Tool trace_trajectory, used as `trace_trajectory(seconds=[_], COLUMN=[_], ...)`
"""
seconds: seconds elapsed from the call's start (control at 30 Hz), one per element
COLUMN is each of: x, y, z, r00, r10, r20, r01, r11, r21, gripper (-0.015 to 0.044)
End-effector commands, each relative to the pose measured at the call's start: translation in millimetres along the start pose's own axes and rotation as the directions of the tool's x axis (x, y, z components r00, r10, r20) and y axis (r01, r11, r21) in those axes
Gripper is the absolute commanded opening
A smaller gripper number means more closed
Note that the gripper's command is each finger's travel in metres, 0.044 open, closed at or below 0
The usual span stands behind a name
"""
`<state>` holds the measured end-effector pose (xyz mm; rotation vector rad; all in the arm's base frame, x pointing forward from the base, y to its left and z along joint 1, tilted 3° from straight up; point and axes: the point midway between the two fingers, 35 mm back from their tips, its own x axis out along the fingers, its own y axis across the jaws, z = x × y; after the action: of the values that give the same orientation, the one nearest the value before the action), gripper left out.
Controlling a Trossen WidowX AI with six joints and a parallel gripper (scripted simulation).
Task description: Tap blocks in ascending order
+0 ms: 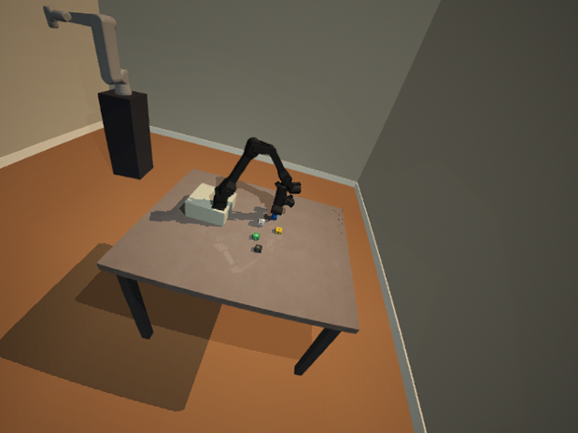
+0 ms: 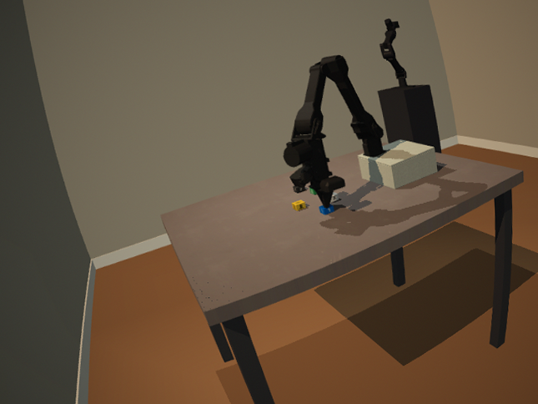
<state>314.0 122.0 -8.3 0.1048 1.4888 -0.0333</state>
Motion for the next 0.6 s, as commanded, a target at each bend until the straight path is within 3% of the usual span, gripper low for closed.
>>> trace_trajectory(seconds=[0.0, 0.37, 0.5, 0.57], x=[3, -30, -94, -108], y=[-2, -1, 0, -1], z=[-2, -1, 1, -1], r00=[1.0, 1.0, 1.0, 1.0], r10=[-0.008, -0.007, -0.007, -0.007], r20=[-0.003, -0.003, -0.002, -0.002], r01=[0.008, 0.008, 0.007, 0.007], r11=[1.0, 1.0, 1.0, 1.0], r21=[0.006, 0.006, 0.006, 0.006], gripper=[0.002, 0.002, 0.002, 0.002])
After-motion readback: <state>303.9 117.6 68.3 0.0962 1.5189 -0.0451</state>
